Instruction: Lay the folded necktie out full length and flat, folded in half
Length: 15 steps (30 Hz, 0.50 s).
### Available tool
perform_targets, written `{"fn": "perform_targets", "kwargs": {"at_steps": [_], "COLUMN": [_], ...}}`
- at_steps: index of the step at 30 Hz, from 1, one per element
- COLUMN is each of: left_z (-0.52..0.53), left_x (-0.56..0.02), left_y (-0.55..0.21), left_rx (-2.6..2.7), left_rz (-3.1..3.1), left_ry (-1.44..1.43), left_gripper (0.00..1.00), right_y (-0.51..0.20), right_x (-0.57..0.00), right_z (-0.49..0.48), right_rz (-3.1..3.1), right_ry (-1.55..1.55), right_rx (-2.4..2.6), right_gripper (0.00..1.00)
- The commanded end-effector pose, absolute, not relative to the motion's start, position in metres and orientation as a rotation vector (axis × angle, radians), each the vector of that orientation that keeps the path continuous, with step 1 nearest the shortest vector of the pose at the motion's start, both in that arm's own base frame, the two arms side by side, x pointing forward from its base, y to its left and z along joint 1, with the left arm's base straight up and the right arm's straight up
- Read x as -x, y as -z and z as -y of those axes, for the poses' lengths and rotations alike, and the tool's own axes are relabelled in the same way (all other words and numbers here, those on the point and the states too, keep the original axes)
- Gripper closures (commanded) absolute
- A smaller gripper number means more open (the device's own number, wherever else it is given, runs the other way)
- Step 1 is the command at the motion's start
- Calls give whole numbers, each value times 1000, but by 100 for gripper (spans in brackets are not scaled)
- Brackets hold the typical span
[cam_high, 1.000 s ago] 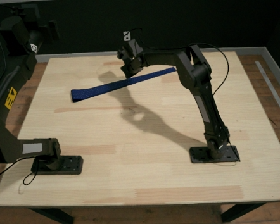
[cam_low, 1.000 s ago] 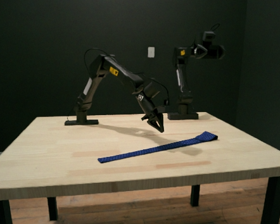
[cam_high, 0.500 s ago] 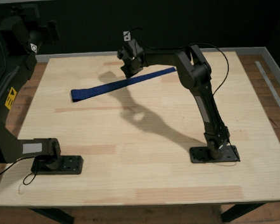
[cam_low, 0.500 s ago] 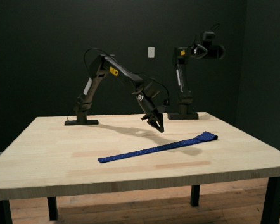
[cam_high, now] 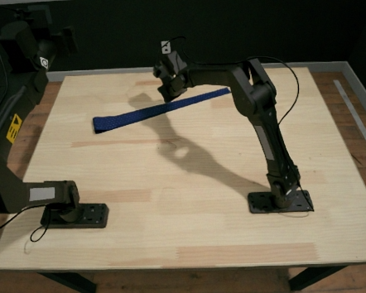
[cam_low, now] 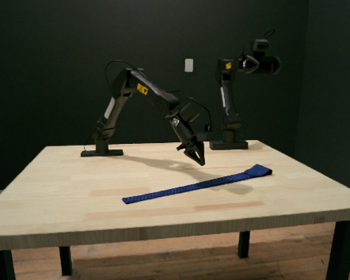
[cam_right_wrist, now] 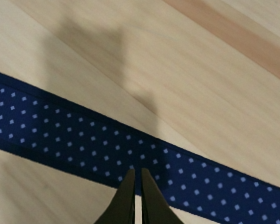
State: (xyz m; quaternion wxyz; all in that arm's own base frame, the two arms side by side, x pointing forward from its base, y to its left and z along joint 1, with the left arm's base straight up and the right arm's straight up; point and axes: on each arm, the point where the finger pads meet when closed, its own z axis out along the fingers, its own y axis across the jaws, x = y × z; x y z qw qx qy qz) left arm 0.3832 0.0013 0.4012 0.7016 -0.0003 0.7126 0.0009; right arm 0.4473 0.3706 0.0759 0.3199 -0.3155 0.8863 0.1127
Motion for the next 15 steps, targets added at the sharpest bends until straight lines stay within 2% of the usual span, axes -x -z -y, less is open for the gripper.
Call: {"fn": "perform_targets", "kwargs": {"at_steps": [1,15], "left_z": [-1,-1], "left_x": [-383,-383], "left_y": [-401,-401], "left_rx": [1,1], "left_rz": [-1586,-1586], "left_ry": [-2,-2], "left_gripper": [0,0], "right_y": [-79,-77], "right_x": [-448,-449], "right_z": [-374,-372], "right_rz": [-2323,-2323], "right_ry": [-303,-303], "right_rx": [832,832], "right_gripper": [96,96]}}
